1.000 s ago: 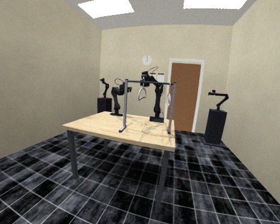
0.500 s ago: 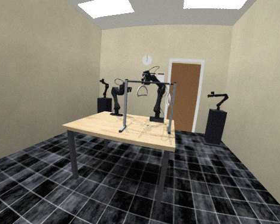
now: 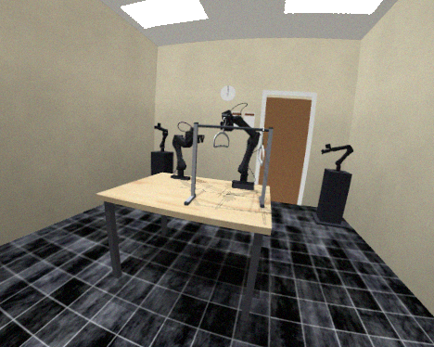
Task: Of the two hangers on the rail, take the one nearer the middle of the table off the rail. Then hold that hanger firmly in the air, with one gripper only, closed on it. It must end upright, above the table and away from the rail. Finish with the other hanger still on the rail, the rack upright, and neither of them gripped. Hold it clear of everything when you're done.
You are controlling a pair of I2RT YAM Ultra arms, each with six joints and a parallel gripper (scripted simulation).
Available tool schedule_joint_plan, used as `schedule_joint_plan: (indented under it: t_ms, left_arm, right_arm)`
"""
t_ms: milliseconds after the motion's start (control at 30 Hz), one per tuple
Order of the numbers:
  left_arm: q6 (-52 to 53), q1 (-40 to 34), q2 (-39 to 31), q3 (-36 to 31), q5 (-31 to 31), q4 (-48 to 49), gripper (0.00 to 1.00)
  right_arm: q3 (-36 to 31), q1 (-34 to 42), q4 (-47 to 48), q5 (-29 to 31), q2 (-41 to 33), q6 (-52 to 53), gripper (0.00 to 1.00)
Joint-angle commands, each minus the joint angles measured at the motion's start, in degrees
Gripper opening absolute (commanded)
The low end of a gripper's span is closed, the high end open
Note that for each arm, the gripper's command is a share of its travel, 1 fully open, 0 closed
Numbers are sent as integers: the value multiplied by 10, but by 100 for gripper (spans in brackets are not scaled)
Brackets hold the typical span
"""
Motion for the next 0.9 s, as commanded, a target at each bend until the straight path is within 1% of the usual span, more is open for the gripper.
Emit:
schedule_joint_plan:
  t_ms: [0,200,500,600,767,867]
  left_arm:
    - [-46,-24,2,18,-71,-52,0]
    - [-84,-45,17,30,-109,-81,0]
    - [-96,-43,25,42,-109,-98,0]
    - [-97,-43,26,43,-110,-99,0]
    - [-98,-43,26,44,-110,-101,0]
    - [-98,-43,26,44,-110,-101,0]
  right_arm:
    - [5,-1,32,4,0,-2,100]
    - [5,-1,32,4,0,-2,100]
    - [5,-1,27,1,1,-1,100]
    - [14,-6,-19,-25,-3,9,100]
    - [26,-24,-109,-74,-39,25,100]
    - [34,-30,-127,-85,-46,27,100]
